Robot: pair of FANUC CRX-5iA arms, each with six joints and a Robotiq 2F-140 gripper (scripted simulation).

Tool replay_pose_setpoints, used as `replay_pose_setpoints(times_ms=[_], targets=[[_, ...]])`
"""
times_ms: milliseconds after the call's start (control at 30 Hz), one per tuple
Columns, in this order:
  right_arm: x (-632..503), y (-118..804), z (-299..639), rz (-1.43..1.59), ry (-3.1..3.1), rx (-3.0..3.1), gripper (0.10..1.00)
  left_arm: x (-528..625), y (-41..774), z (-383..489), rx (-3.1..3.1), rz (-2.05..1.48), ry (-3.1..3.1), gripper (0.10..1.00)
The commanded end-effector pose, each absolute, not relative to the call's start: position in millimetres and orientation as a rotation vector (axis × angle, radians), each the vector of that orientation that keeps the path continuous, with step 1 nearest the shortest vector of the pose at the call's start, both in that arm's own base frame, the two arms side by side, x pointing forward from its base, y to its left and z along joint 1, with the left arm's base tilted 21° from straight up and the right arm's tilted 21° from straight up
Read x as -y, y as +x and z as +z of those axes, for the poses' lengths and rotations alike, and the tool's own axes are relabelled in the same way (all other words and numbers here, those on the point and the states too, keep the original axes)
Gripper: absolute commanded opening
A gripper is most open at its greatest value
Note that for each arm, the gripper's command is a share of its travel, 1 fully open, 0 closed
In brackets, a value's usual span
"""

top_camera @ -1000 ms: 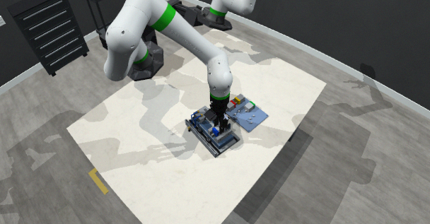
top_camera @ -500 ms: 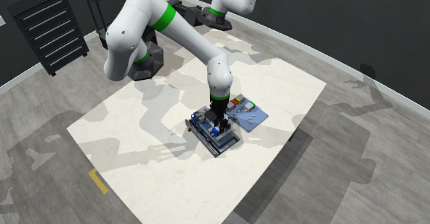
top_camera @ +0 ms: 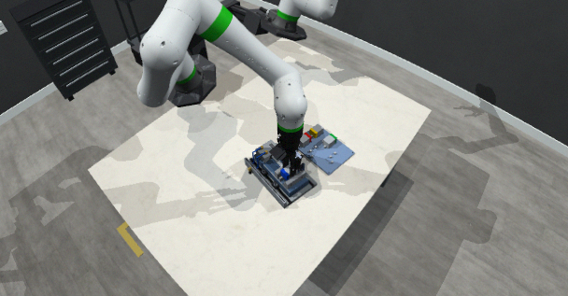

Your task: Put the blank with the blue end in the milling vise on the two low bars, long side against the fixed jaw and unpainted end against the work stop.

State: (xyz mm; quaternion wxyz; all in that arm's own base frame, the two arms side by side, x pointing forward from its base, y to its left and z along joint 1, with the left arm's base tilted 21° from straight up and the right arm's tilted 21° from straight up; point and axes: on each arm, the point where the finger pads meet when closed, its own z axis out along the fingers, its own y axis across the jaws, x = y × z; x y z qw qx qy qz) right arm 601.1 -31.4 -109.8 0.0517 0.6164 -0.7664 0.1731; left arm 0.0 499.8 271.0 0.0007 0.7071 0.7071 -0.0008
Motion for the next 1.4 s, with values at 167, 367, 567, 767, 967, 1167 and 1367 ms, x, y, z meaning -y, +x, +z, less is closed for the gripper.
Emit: replay_pose_setpoints(times_ms=[167, 367, 567, 767, 967, 1167, 1367], targets=[[31.2, 602.0, -109.7, 0.528, 1.877, 2.332, 0.099, -500.0, 0.0, 272.0, -2.221, 0.000, 2.221, 1.000], [30.3, 602.8, -109.9, 0.528, 1.877, 2.332, 0.099, -500.0, 0.0, 272.0, -2.221, 0.000, 2.221, 1.000], [29.5, 603.7, -110.1, 0.528, 1.877, 2.332, 0.099, -500.0, 0.0, 272.0, -2.221, 0.000, 2.221, 1.000], [29.0, 604.2, -110.3, 0.528, 1.876, 2.333, 0.099, -500.0, 0.0, 272.0, -2.221, 0.000, 2.221, 1.000], [28.2, 605.0, -110.5, 0.528, 1.876, 2.332, 0.099, -500.0, 0.0, 272.0, -2.221, 0.000, 2.221, 1.000], [27.4, 605.9, -110.7, 0.528, 1.877, 2.332, 0.099, -500.0, 0.0, 272.0, -2.221, 0.000, 2.221, 1.000], [27.1, 606.2, -110.8, 0.528, 1.877, 2.332, 0.099, -500.0, 0.0, 272.0, -2.221, 0.000, 2.221, 1.000]])
